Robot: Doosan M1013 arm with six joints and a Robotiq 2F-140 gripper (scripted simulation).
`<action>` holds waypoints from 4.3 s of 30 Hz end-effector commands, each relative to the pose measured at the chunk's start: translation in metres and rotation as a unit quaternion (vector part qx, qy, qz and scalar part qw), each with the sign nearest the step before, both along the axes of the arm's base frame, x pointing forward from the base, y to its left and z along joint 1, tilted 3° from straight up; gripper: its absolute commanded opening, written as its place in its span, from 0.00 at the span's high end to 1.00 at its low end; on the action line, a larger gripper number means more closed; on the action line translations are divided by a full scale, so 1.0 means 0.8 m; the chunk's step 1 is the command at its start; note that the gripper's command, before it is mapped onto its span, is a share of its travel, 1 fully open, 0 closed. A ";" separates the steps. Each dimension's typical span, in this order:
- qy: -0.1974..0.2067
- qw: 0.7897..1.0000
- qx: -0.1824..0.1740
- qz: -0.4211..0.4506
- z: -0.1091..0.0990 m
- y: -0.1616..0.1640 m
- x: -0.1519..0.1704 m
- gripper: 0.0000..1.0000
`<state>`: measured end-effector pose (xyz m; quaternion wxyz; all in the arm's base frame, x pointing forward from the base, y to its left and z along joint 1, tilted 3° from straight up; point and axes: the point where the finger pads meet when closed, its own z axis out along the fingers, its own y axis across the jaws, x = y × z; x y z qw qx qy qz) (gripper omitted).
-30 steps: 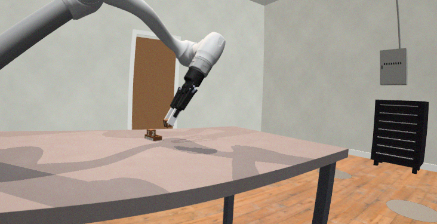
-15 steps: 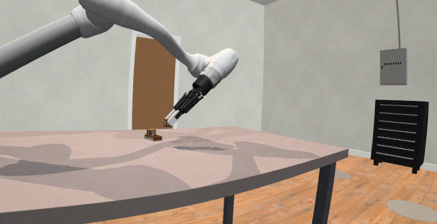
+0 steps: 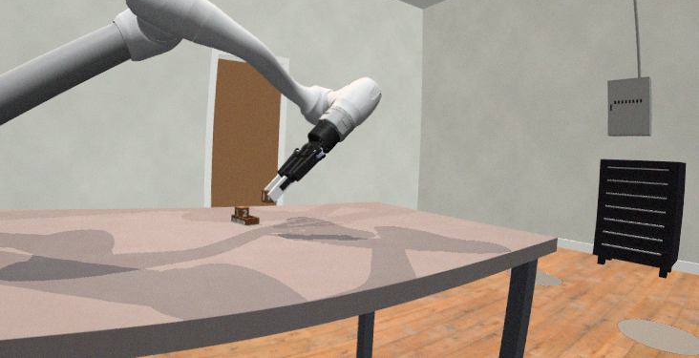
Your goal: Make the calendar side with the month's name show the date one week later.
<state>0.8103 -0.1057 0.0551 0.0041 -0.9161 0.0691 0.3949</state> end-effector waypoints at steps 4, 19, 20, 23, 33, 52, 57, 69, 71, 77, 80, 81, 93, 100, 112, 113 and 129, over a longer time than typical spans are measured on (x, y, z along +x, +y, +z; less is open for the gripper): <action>0.000 1.000 0.000 0.000 -0.002 0.000 0.000 0.76; 0.000 1.000 0.000 0.000 -0.019 -0.001 -0.001 0.76; 0.000 1.000 0.000 0.000 -0.021 -0.001 -0.001 0.76; 0.000 1.000 0.000 0.000 -0.028 -0.001 -0.001 0.76; 0.000 1.000 0.000 0.000 -0.046 -0.002 -0.001 0.76; 0.000 1.000 0.000 0.000 -0.074 -0.003 -0.002 0.76; 0.000 1.000 0.000 0.000 -0.078 -0.003 -0.002 0.76; 0.000 1.000 0.000 0.000 -0.079 -0.003 -0.002 0.76; 0.000 1.000 0.000 0.000 -0.079 -0.003 -0.002 0.76; 0.000 1.000 0.000 0.000 -0.079 -0.003 -0.002 0.76; 0.000 1.000 0.000 0.000 -0.079 -0.003 -0.002 0.76; 0.000 1.000 0.000 0.000 -0.079 -0.003 -0.002 0.76; 0.000 1.000 0.000 0.000 -0.079 -0.003 -0.002 0.76; 0.000 1.000 0.000 0.000 -0.079 -0.003 -0.002 0.76; 0.000 1.000 0.000 0.000 -0.081 -0.003 -0.003 0.76; 0.000 1.000 0.000 0.000 -0.082 -0.004 -0.003 0.76; 0.000 1.000 0.000 0.000 -0.086 -0.004 -0.003 0.76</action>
